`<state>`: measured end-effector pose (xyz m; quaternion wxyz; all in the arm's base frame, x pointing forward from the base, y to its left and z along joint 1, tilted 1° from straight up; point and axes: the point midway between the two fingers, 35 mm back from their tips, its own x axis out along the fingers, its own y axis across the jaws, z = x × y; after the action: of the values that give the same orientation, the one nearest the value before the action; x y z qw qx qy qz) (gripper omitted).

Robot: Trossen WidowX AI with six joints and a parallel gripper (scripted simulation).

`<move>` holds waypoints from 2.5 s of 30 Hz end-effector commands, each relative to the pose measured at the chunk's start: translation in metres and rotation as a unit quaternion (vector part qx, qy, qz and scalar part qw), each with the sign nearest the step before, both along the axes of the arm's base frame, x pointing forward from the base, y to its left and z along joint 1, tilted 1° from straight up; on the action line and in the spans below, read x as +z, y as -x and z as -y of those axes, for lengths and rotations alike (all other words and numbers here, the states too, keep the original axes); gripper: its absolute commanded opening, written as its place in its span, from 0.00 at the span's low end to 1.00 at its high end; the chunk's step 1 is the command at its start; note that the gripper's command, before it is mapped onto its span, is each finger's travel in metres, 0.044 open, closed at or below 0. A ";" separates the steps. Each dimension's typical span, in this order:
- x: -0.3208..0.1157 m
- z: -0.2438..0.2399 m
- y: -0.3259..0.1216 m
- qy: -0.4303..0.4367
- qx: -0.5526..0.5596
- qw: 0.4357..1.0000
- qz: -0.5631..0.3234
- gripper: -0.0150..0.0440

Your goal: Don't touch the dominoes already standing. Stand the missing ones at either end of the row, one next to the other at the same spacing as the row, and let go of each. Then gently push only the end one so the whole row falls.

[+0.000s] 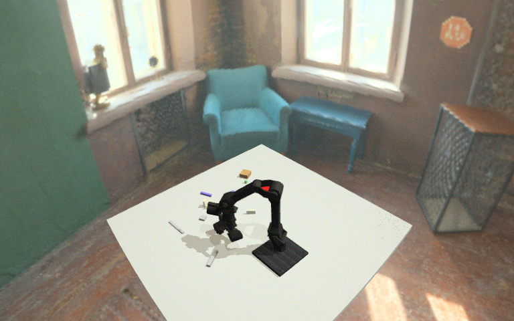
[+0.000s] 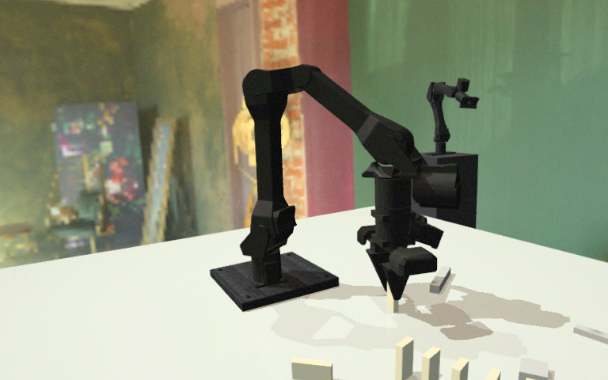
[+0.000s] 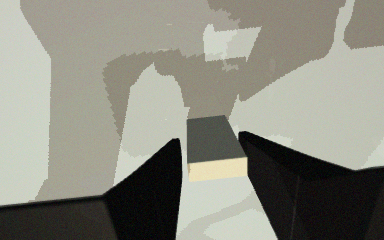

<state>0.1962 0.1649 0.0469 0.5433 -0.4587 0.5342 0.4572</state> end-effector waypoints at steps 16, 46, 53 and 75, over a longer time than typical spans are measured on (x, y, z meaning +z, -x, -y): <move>0.087 -0.005 -0.006 0.000 0.001 1.000 0.001 0.44; 0.136 0.107 -0.130 -0.004 -0.494 0.869 0.007 0.44; 0.107 0.106 -0.136 -0.004 -0.494 0.869 0.007 0.44; 0.015 0.107 -0.134 -0.004 -0.494 0.869 0.007 0.44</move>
<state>0.3340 0.0582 0.0759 0.7056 -0.1380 0.6829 0.1294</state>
